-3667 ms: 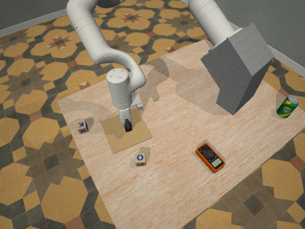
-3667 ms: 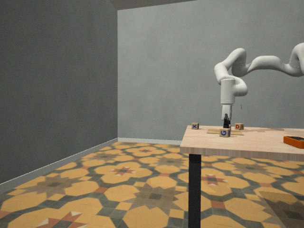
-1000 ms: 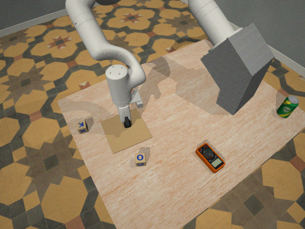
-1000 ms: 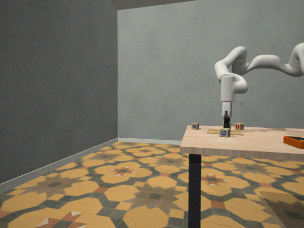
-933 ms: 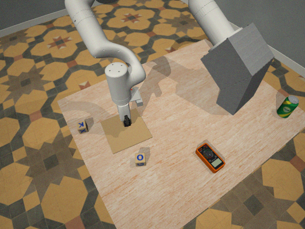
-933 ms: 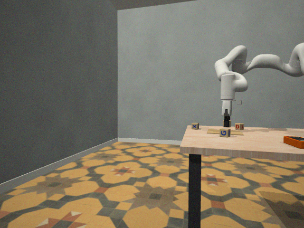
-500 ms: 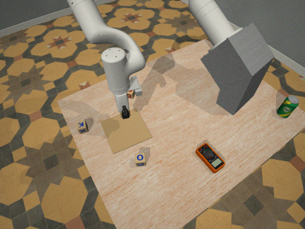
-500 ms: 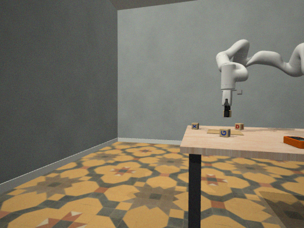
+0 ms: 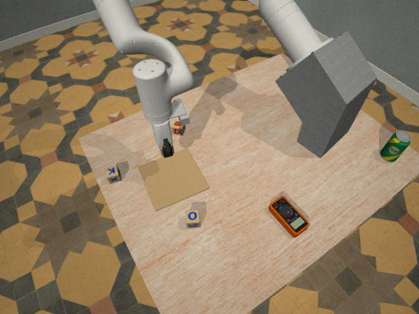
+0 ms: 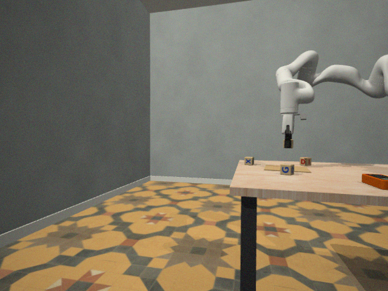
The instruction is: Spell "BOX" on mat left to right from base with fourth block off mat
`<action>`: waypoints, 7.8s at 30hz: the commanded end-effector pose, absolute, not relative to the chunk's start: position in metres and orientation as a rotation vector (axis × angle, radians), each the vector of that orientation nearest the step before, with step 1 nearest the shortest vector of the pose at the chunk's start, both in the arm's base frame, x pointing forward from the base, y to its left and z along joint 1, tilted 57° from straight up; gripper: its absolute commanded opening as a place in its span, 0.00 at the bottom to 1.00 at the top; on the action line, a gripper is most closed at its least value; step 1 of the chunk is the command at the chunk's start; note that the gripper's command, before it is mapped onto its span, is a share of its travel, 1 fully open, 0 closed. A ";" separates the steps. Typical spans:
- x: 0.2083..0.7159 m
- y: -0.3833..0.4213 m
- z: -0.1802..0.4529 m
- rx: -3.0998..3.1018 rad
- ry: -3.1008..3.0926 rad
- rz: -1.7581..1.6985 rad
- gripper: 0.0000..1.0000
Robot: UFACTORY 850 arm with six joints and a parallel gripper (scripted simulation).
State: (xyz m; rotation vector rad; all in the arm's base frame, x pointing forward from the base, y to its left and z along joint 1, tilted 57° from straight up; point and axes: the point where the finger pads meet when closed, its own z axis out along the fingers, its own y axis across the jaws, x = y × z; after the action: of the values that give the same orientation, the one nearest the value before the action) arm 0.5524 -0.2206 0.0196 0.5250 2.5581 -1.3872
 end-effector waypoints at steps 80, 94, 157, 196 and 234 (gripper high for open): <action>0.543 -0.381 0.086 0.222 2.693 -1.458 0.44; 0.543 -0.381 0.086 0.222 2.693 -1.458 0.44; 0.543 -0.384 0.084 0.222 2.693 -1.458 0.44; 0.544 -0.354 0.103 0.222 2.693 -1.458 0.65; 0.544 -0.309 0.133 0.222 2.693 -1.458 1.00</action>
State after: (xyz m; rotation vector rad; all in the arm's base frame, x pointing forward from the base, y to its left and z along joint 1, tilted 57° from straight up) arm 0.5433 -0.3091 0.1326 0.2222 2.6938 -1.4585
